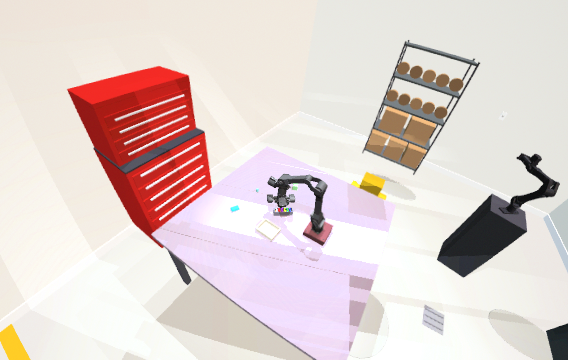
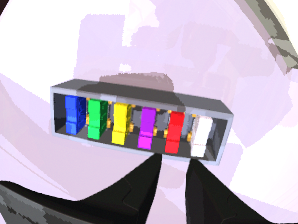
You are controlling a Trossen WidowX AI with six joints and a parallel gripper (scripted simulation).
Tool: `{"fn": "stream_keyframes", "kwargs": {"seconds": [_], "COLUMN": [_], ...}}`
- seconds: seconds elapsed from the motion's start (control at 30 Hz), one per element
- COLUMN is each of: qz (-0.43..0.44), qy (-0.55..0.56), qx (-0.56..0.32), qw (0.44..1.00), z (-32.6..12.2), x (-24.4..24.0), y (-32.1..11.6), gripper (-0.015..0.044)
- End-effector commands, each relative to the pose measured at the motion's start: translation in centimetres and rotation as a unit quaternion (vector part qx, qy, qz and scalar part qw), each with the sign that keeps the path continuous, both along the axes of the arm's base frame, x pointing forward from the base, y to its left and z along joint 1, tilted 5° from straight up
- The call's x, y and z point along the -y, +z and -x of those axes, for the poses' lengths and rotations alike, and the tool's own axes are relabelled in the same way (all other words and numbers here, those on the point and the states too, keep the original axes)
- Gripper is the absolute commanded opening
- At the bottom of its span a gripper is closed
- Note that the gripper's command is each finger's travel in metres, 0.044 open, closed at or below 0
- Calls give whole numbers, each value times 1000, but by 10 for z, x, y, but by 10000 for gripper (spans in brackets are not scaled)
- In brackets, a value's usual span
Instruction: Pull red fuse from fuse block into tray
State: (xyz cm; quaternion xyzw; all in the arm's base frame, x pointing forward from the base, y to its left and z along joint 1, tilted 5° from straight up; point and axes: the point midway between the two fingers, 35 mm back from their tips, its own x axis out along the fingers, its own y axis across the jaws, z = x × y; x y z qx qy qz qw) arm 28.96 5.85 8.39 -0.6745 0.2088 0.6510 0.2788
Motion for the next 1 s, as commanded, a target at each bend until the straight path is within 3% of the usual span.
{"fn": "stream_keyframes", "kwargs": {"seconds": [0.0,0.97], "qz": [-1,-1], "qy": [3,3], "qx": [-2,-3], "qw": [1000,1000], "z": [0,-1], "x": [-1,-3], "y": [-5,-30], "gripper": [72,72]}}
